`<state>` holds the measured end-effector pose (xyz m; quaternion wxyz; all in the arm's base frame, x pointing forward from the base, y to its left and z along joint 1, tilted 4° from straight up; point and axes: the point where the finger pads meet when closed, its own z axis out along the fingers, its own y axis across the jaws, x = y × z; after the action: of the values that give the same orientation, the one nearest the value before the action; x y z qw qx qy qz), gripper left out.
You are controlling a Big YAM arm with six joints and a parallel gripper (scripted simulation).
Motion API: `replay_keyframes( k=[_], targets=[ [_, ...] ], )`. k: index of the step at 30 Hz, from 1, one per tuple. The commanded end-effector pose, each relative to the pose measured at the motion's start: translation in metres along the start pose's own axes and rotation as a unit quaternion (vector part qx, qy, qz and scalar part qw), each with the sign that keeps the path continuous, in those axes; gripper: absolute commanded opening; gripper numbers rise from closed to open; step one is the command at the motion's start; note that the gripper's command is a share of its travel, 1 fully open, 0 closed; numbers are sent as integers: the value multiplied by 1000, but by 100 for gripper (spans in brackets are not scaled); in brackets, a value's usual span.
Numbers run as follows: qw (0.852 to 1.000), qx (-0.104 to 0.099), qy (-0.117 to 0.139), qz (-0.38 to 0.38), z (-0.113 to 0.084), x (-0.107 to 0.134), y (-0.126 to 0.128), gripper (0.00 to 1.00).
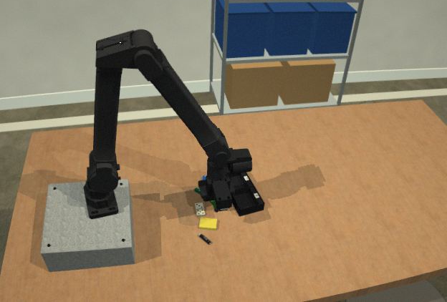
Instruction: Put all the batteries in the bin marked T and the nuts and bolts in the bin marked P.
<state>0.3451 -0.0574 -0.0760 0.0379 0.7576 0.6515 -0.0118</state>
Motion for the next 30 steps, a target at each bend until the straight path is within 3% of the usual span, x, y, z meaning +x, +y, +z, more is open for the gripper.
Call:
replay_keyframes(
  k=[1,15,16,20,24,30],
  targets=[
    [1000,-13,-2,-2,-5,-4,1,0],
    [1000,-12,-2,-2,-4,-4,0,0],
    [1000,-4,-2,-3,-10,-3,-4,0],
    [1000,-4,-2,-3,-23,0,-4,0],
    [1000,-25,-1,1,-46,2,18,0],
    [1000,-26,-1,1,-64,2,19,0]
  ],
)
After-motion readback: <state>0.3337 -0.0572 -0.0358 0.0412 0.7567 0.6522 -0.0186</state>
